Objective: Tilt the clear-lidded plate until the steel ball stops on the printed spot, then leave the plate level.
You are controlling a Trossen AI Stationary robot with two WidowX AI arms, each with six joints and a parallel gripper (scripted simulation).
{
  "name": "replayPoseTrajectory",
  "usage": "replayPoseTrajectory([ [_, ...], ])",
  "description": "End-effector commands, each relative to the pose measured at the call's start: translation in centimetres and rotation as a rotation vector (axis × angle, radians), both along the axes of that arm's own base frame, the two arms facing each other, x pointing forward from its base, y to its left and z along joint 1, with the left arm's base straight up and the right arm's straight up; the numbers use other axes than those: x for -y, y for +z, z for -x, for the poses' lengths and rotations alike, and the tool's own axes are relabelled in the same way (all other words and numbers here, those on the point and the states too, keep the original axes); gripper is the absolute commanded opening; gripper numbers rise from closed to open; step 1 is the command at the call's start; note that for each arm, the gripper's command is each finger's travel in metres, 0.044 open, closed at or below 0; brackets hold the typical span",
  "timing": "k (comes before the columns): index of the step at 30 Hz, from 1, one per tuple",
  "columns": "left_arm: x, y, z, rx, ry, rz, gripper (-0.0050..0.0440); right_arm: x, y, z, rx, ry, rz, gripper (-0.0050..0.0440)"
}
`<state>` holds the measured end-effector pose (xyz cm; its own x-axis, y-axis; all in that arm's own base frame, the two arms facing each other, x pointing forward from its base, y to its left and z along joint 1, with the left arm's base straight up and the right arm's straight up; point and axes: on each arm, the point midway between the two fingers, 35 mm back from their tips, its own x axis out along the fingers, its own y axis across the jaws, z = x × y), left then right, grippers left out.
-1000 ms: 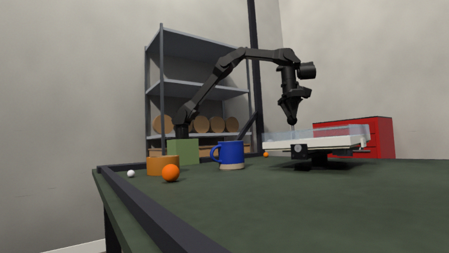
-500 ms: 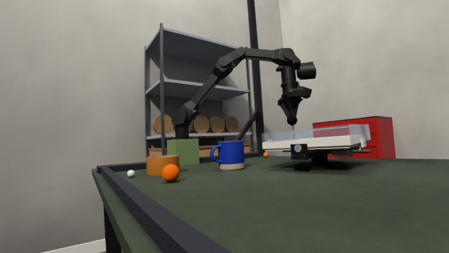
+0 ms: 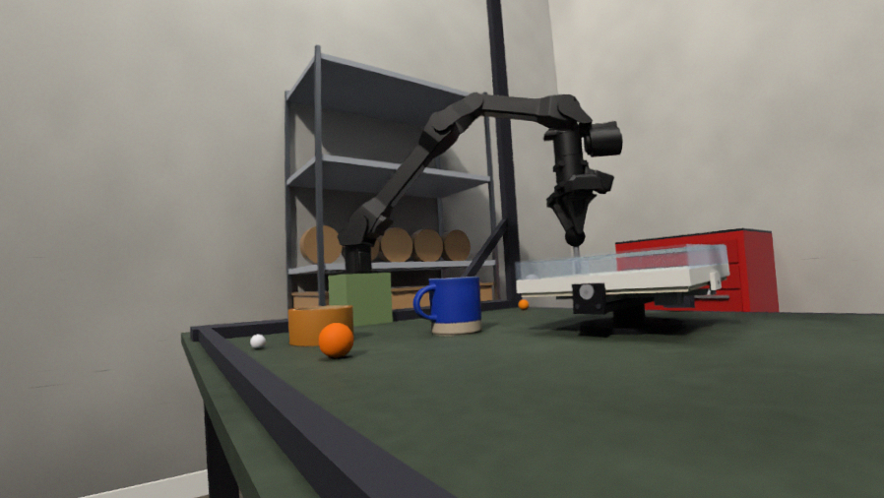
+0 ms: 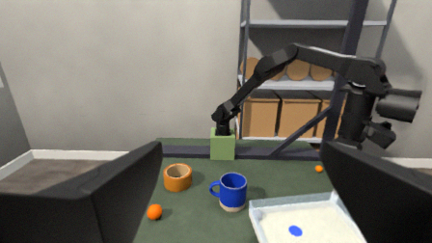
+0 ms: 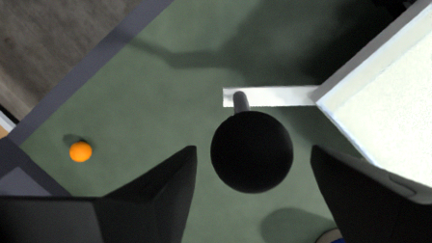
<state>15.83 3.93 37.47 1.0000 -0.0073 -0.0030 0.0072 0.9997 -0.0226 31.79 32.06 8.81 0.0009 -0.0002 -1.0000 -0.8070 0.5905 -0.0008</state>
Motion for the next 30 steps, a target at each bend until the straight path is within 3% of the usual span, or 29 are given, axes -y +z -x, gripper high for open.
replayPoseTrajectory([
  [1, 0.1, 0.6, 0.0, 0.003, 0.000, -0.023, 0.0400, -0.4, 1.0, 0.1, 0.018, 0.003, -0.023, 0.0270],
  [30, 0.1, 0.6, 0.0, 0.003, 0.000, -0.023, 0.0400, -0.4, -0.4, 0.2, 0.018, 0.006, -0.023, 0.0270],
])
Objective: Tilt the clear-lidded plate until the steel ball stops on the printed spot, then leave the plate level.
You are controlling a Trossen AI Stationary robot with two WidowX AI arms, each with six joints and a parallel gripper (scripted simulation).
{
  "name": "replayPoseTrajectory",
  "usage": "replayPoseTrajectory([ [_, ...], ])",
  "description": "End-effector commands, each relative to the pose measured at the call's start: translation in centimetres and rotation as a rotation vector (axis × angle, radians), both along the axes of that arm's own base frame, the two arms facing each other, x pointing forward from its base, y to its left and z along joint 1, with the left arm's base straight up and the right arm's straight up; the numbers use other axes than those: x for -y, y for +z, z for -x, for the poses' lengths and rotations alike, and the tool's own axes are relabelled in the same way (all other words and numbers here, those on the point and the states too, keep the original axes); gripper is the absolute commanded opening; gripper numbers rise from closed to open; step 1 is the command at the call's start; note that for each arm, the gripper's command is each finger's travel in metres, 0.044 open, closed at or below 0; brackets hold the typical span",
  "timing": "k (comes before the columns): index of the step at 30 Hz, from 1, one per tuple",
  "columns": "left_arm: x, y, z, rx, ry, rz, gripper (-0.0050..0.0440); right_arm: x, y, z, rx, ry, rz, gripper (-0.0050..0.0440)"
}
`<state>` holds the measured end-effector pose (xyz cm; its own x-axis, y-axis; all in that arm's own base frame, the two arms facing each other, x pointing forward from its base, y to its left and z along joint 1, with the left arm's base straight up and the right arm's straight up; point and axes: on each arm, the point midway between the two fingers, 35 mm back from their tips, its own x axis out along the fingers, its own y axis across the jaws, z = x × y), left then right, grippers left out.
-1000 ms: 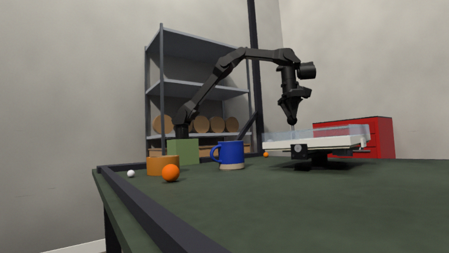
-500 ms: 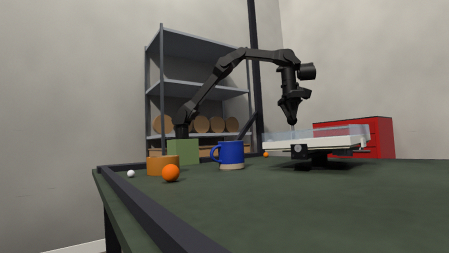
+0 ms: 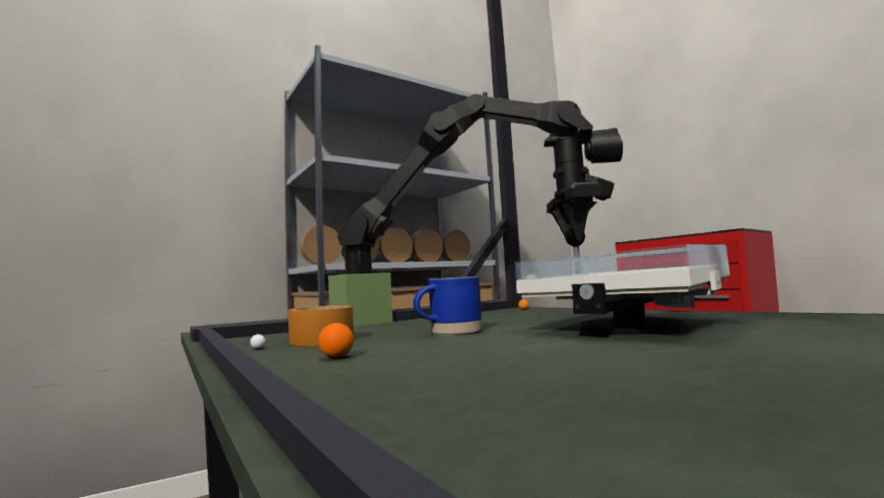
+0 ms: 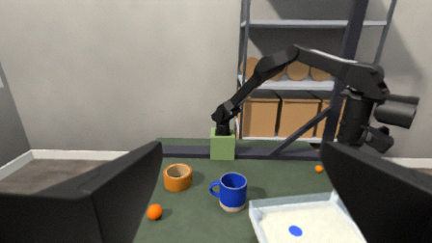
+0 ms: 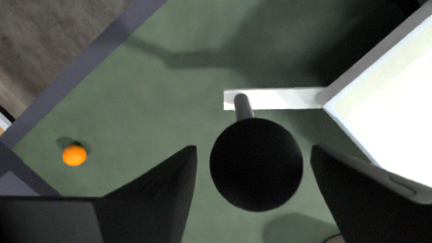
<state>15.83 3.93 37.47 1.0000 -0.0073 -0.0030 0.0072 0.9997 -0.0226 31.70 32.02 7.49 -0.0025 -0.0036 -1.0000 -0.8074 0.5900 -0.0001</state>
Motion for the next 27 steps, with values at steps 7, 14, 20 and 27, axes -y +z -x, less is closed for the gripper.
replayPoseTrajectory([
  [7, 0.1, 0.6, 0.0, 0.003, 0.000, -0.023, 0.0400, -0.4, 0.1, 0.1, 0.018, 0.005, -0.023, 0.0270],
  [14, 0.1, 0.6, 0.0, 0.003, 0.000, -0.023, 0.0400, -0.4, -0.9, 0.1, 0.013, 0.004, -0.017, 0.0270],
  [20, 0.1, 0.6, 0.0, 0.003, 0.000, -0.023, 0.0400, -0.4, -1.2, 0.1, 0.015, 0.004, -0.020, 0.0270],
  [27, 0.1, 0.6, 0.0, 0.003, 0.000, -0.023, 0.0400, -0.5, -1.6, 0.1, 0.014, 0.004, -0.019, 0.0270],
])
